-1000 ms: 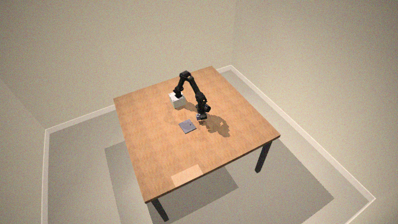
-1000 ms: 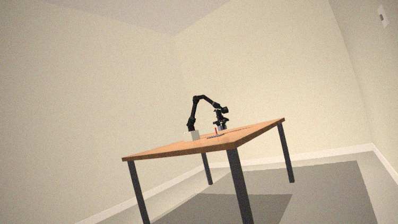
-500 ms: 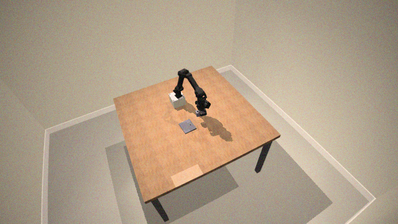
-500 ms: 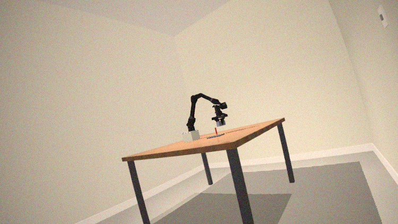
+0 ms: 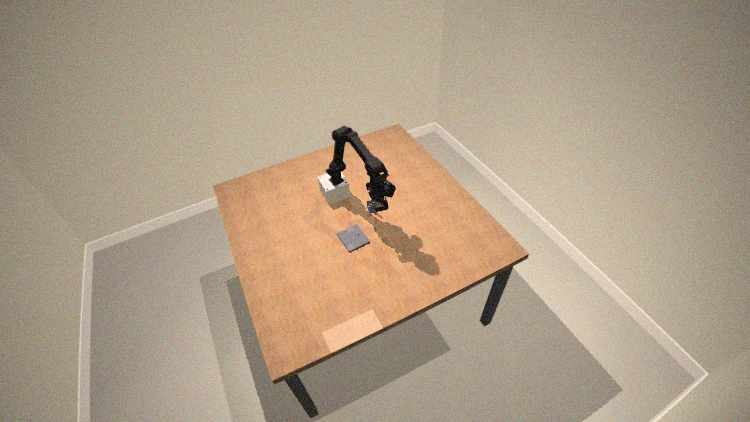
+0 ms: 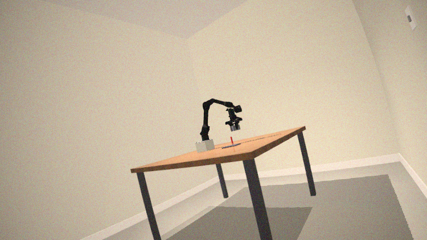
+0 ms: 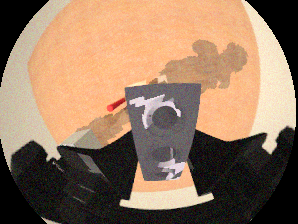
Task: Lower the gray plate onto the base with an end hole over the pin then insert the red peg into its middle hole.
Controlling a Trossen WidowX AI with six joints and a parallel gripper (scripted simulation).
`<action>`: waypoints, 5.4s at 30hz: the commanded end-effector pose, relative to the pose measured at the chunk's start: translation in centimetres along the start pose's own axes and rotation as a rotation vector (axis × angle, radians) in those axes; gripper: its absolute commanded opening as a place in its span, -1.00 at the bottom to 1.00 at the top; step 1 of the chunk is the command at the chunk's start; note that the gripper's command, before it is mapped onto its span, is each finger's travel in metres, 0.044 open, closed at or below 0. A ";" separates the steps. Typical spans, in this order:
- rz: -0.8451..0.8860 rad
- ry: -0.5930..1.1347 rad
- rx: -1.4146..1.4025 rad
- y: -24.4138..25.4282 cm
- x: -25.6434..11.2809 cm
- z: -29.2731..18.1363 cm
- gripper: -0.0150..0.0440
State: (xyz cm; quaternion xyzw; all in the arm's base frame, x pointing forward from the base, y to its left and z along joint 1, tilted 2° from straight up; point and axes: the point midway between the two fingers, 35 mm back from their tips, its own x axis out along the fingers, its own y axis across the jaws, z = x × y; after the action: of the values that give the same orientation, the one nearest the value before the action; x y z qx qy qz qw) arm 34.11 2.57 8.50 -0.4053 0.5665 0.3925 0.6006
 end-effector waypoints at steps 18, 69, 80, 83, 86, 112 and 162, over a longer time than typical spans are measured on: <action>-0.003 0.000 0.033 -1.9 2.3 -4.7 -0.49; -0.003 0.007 0.106 -2.7 7.7 -14.9 -0.49; -0.003 0.007 0.106 -2.7 8.0 -14.8 -0.49; -0.003 0.007 0.106 -2.7 8.6 -14.8 -0.49; -0.003 0.007 0.106 -2.7 9.3 -14.8 -0.49; -0.006 0.010 0.109 -2.8 11.3 -14.9 -0.49; -0.003 0.002 0.839 -0.5 -0.6 -8.6 1.00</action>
State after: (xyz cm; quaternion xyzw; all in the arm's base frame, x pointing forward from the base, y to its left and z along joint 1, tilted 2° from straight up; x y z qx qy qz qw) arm 31.90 -9.04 8.77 -0.2543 0.6426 0.2457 0.6797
